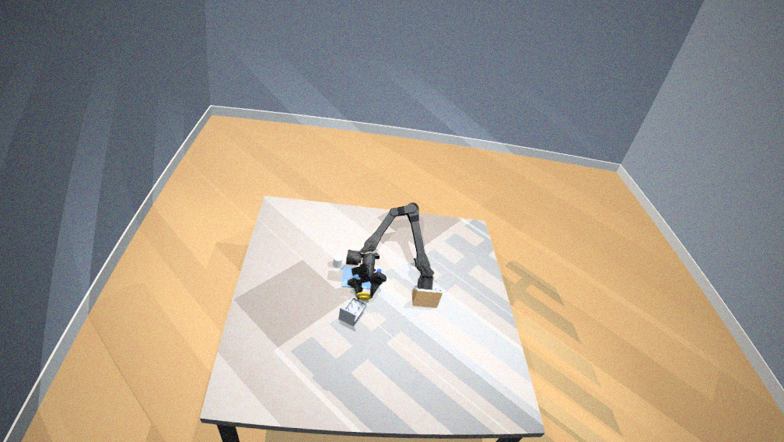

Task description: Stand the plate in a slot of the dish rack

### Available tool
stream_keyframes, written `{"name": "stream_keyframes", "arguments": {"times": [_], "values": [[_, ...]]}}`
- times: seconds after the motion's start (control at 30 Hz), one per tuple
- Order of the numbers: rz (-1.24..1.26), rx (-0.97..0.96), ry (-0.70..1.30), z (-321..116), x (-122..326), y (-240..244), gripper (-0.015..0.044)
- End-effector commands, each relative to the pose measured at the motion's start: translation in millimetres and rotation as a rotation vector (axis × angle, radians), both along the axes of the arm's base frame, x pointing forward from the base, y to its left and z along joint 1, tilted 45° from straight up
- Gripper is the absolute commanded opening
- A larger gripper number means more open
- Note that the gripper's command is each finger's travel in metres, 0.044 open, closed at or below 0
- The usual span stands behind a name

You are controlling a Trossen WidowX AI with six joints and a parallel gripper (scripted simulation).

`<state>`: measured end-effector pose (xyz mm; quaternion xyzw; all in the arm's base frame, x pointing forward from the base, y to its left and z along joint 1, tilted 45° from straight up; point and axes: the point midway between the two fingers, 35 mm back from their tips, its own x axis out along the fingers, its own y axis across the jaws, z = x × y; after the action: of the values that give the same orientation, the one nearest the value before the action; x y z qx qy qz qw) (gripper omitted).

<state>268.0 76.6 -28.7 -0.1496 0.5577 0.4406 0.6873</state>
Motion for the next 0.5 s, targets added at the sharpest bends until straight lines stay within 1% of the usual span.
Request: {"name": "stream_keyframes", "arguments": {"times": [0.0, 0.47], "values": [[0.07, 0.062, -0.091, 1, 0, -4, 0.0], [0.279, 0.196, -0.447, 9, 0, -19, 0.0]]}}
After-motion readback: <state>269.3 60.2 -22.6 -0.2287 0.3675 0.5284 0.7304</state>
